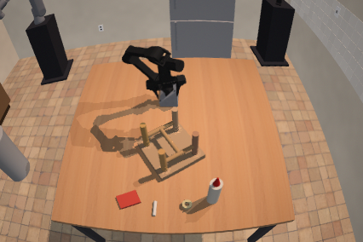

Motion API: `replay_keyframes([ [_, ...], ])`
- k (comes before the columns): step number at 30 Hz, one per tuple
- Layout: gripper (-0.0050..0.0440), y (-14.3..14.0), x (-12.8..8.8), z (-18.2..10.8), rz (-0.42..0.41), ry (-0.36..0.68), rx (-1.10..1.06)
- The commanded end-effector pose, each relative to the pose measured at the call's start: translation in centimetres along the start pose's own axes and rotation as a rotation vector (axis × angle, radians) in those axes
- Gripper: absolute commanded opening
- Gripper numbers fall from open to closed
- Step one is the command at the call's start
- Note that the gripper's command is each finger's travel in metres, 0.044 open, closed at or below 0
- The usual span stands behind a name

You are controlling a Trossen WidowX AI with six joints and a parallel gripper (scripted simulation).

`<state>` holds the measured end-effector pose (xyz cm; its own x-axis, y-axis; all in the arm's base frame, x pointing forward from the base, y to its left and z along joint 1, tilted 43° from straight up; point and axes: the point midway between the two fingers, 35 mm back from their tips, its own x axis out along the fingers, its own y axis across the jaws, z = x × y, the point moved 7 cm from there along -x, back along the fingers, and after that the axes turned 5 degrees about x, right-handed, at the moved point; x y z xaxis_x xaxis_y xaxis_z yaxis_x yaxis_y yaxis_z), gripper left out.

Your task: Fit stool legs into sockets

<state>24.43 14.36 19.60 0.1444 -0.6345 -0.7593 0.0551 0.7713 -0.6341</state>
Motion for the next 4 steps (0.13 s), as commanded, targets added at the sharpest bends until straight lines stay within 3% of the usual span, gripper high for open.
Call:
replay_keyframes([
  [1,0.0440,-0.03,0.01,0.01,-0.001,-0.003,-0.002],
  [4,0.0440,-0.03,0.01,0.01,-0.001,-0.003,-0.002],
])
